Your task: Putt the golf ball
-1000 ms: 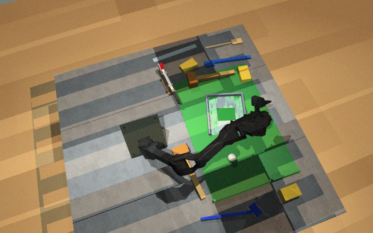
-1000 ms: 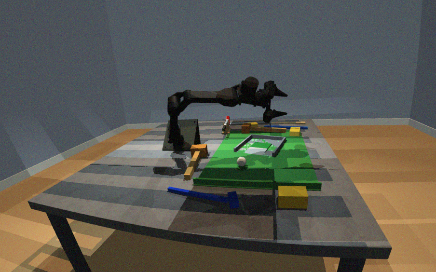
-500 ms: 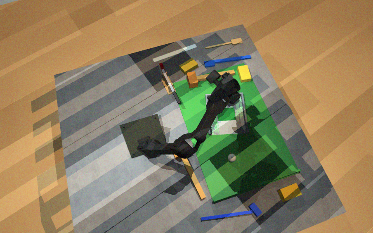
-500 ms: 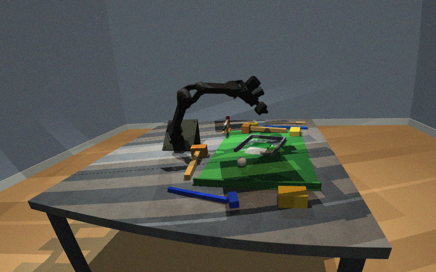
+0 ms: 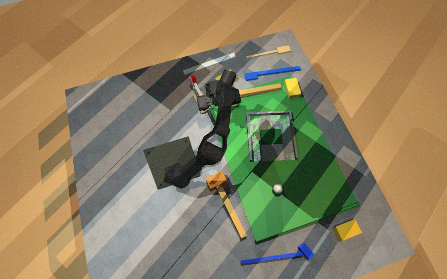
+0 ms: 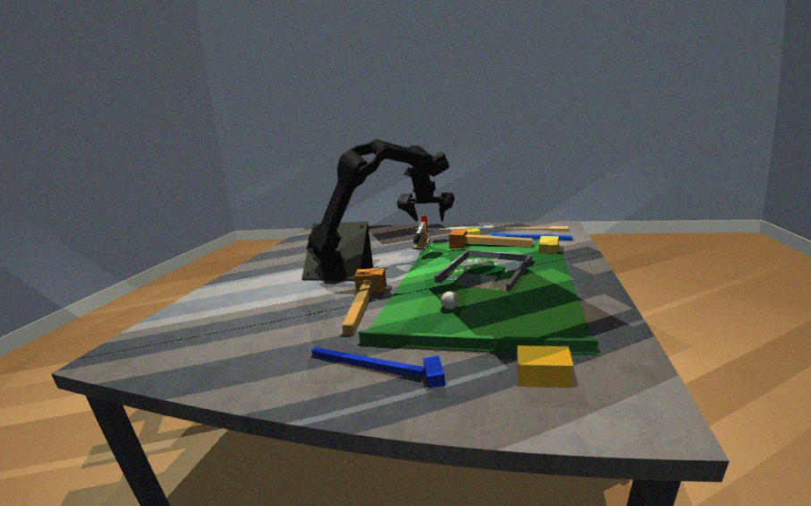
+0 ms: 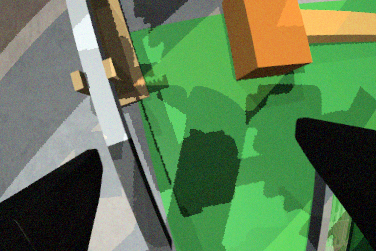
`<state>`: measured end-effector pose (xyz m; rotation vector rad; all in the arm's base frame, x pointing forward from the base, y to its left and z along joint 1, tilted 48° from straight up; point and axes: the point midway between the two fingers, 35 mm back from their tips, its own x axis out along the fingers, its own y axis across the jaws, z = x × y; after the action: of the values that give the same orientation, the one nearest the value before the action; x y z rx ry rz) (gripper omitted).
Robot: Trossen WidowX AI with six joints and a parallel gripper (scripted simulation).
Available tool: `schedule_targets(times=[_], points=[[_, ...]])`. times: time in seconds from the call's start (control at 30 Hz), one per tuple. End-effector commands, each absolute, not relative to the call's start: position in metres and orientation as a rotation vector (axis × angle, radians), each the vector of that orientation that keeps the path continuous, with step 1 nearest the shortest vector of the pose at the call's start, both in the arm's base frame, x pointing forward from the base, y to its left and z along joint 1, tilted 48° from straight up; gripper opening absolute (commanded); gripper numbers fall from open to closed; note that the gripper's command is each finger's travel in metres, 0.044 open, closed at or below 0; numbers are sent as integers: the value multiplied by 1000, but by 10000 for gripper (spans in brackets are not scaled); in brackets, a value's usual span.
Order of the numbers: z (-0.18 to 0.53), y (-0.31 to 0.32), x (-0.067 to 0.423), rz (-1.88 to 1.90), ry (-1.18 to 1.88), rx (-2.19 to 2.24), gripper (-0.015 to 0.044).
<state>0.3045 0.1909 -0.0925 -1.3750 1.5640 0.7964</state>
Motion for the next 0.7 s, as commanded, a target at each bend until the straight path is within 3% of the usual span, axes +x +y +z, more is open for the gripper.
schedule_targets(times=[0.0, 0.67], points=[[-102, 184, 268, 923, 1667, -1547, 440], [-136, 152, 256, 929, 1673, -1557, 440]])
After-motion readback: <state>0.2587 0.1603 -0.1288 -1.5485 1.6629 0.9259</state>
